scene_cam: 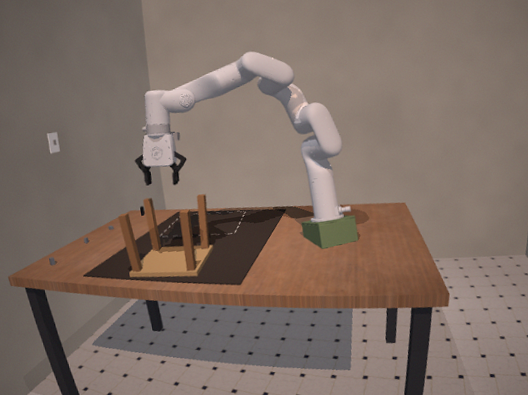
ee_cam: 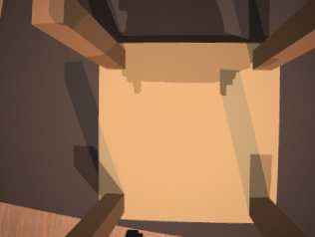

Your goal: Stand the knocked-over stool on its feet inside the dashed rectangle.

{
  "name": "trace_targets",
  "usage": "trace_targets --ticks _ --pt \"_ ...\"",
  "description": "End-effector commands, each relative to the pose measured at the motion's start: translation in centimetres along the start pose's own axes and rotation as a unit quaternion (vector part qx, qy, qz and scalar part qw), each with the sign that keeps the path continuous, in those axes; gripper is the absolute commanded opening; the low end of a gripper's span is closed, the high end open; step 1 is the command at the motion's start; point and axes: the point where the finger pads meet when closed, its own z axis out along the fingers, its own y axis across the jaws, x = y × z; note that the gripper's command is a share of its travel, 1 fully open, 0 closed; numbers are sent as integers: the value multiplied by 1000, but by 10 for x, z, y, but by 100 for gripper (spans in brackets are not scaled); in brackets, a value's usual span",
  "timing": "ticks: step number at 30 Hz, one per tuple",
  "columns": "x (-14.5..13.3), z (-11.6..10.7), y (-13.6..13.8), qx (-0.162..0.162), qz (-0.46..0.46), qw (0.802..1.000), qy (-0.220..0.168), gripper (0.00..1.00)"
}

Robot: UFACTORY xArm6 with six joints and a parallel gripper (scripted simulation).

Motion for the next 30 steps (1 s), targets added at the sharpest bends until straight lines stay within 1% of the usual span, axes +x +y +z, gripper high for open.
trace_targets --ticks 1,11,12,14,16,19,20,21,23,24,28,29,30 --pt "37 35 -16 -30 3 1000 6 100" --pt "39 37 -16 -33 4 999 7 100" --pt "39 37 -16 -33 4 999 7 56" --pt "37 37 -16 -34 1 999 11 56" --pt "30 38 -16 -39 -6 999 27 56" --pt "10 42 -14 -51 -24 996 76 56" --pt "10 42 -14 -51 -24 996 76 56" --pt "1 43 -13 -54 -31 993 99 56" --pt "1 43 -13 -54 -31 993 99 56" --pt "-8 44 -10 -57 -37 990 125 56" --pt "-8 44 -10 -57 -37 990 125 56" --pt "-18 45 -7 -58 -42 985 154 56" --pt "-18 45 -7 -58 -42 985 154 56"
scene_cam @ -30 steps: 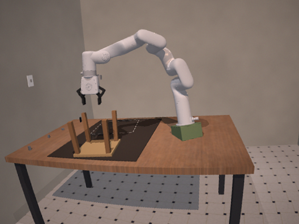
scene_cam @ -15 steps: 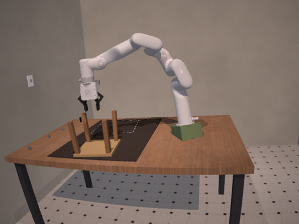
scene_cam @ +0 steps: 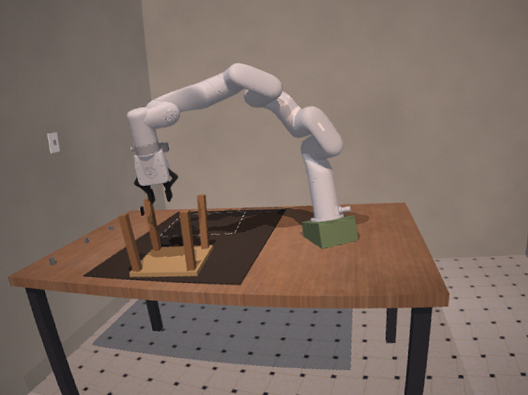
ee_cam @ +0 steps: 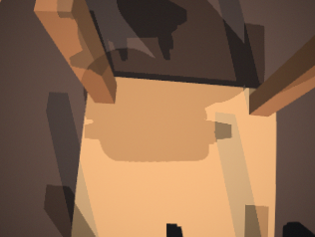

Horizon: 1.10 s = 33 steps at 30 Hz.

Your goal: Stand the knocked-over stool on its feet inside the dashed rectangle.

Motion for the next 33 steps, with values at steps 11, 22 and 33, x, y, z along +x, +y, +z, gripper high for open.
trace_targets --ticks 11,22,33 --pt "-41 -10 16 -8 -5 992 129 56" --pt "-64 -16 42 2 13 977 212 56" --pt "-78 -22 68 13 35 963 268 56"
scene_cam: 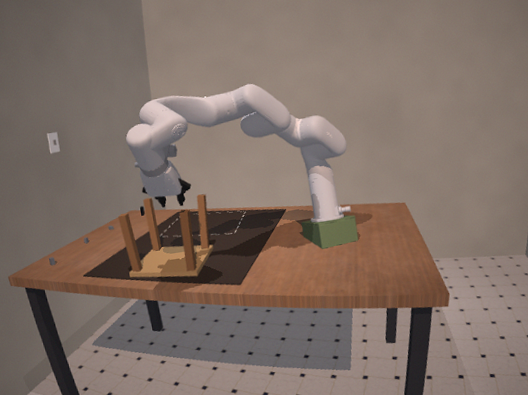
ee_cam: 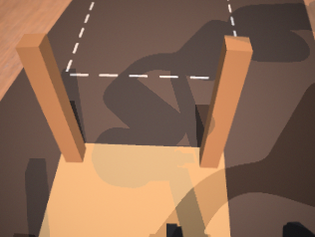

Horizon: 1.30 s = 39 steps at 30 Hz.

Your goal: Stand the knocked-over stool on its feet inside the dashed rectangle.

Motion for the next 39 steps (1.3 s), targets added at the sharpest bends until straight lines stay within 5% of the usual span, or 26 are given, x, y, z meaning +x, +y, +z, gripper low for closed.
trace_targets --ticks 1,12,39 --pt "-1 -6 9 -3 11 1000 24 56" --pt "-5 -12 28 1 29 998 56 56" --pt "-5 -12 28 1 29 998 56 56"
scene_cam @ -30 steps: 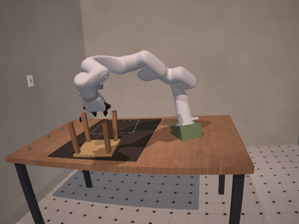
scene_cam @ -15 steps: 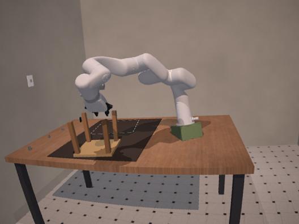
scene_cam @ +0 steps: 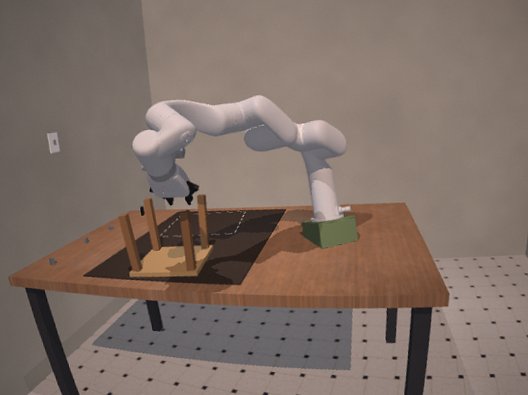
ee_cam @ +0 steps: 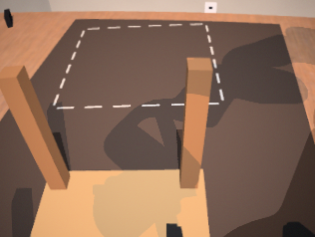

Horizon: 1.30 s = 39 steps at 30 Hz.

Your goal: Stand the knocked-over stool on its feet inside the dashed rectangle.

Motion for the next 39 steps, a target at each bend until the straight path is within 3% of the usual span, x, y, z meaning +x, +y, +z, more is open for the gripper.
trace_targets --ticks 1,30,39 --pt "1 -2 -1 1 1 1000 -2 56" --pt "1 -1 -1 1 1 1000 -2 56" --pt "-20 14 -1 0 1 1000 -2 56"
